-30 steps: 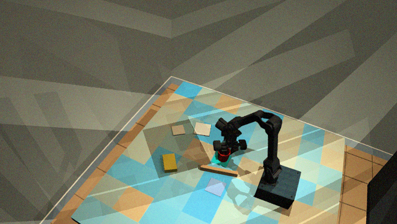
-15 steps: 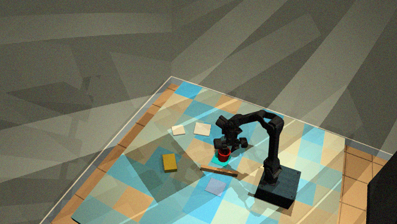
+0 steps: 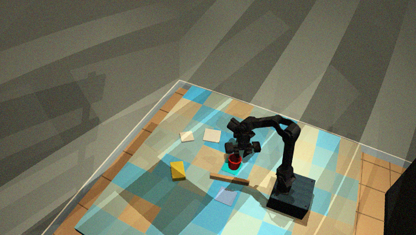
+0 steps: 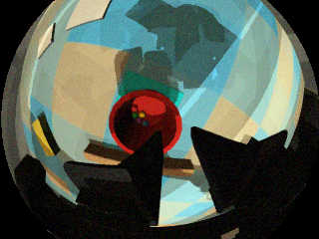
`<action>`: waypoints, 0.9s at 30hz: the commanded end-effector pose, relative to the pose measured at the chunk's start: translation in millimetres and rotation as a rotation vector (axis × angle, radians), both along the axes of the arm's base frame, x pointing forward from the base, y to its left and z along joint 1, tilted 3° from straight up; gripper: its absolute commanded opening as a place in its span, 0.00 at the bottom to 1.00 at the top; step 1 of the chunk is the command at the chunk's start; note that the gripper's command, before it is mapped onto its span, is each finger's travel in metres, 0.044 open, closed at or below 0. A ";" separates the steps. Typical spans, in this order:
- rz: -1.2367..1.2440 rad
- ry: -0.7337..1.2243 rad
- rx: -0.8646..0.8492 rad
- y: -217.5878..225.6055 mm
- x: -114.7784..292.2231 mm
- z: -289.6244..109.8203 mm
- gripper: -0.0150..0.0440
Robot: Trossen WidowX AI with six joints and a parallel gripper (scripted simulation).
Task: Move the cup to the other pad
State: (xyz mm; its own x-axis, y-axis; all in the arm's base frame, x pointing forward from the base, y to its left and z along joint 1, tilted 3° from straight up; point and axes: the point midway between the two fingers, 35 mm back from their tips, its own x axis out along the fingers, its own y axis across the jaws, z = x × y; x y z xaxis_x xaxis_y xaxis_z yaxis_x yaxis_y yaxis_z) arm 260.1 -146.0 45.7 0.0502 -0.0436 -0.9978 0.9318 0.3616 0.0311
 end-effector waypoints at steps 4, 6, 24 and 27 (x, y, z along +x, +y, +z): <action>0.000 -0.002 -0.001 0.0 -0.8 3.3 0.52; 0.000 -0.002 -0.001 0.0 -0.8 3.3 0.60; 0.004 -0.009 -0.001 1.9 -4.0 51.3 1.00; 0.005 -0.011 -0.001 2.8 -6.1 65.0 1.00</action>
